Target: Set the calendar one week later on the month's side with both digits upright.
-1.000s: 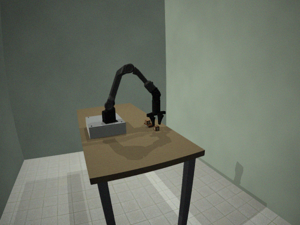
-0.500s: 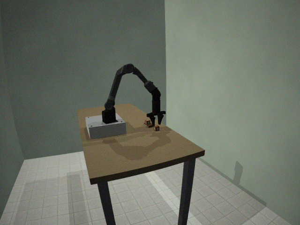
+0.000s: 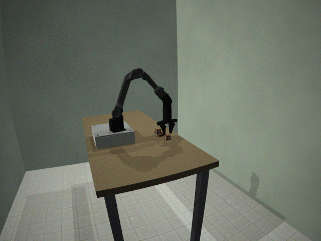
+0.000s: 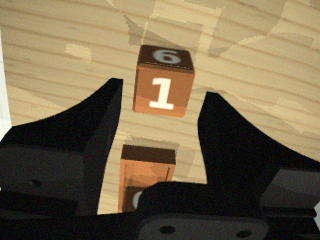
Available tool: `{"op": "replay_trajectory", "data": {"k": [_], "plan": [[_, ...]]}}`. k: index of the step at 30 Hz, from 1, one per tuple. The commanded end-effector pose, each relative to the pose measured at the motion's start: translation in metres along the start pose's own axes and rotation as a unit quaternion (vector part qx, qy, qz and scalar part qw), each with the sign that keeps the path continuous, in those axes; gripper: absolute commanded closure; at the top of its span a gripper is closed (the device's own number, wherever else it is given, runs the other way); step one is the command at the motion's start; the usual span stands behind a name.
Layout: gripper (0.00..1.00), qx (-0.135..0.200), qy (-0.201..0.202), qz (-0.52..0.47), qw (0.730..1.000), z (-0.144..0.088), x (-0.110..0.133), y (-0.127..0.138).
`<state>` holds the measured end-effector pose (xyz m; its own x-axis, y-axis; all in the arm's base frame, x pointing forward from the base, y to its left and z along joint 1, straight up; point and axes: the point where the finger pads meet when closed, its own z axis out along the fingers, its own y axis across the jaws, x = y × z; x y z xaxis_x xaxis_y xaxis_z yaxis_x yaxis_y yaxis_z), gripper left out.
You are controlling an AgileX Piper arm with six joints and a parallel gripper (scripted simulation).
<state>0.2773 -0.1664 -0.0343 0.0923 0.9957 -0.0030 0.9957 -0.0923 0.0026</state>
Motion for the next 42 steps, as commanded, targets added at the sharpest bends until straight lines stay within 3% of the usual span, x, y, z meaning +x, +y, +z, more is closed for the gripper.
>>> {"op": "replay_trajectory", "data": {"k": [1,25,42], "plan": [[0.38,0.001,0.0,0.001,1.0,0.001,0.0,0.0],[0.38,0.001,0.001,0.001,1.0,0.029,0.0,-0.001],[0.38,0.001,0.0,0.001,1.0,0.031,0.0,0.0]]}}
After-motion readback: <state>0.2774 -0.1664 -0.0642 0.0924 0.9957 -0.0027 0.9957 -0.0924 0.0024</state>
